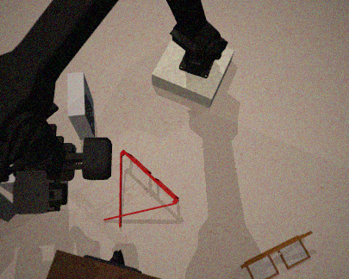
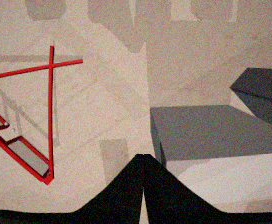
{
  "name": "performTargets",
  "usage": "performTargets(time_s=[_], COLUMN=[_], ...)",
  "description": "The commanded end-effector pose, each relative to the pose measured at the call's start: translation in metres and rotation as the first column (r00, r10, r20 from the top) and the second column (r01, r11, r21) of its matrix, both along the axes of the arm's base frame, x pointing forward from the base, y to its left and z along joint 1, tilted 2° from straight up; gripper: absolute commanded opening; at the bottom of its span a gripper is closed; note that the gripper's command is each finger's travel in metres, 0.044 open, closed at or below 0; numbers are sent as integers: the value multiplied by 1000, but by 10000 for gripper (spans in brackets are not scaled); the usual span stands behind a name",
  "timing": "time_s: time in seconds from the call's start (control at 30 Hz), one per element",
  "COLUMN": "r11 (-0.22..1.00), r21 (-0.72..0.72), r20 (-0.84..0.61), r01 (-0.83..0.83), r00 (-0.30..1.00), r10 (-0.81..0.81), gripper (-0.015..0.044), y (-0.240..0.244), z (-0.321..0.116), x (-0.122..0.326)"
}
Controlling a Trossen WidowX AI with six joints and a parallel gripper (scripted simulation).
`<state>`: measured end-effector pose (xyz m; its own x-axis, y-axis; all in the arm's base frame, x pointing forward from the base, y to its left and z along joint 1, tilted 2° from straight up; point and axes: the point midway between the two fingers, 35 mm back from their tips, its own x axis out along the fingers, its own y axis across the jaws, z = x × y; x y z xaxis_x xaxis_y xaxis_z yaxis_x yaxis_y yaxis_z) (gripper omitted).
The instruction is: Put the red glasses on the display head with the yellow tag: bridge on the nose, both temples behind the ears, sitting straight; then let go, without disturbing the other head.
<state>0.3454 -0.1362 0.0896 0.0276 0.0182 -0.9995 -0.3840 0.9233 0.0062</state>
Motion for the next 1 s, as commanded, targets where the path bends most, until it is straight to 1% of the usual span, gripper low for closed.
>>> performTargets(time_s=[0.0, 0.97], r11=[1000, 1000], r21=[-1, -3], r20=[-5, -5], r01=[-1, -1], r00=[1000, 1000], r10=[1, 1], gripper=[0, 0], y=[-4, -22], z=[-2, -2], x=[1, 8])
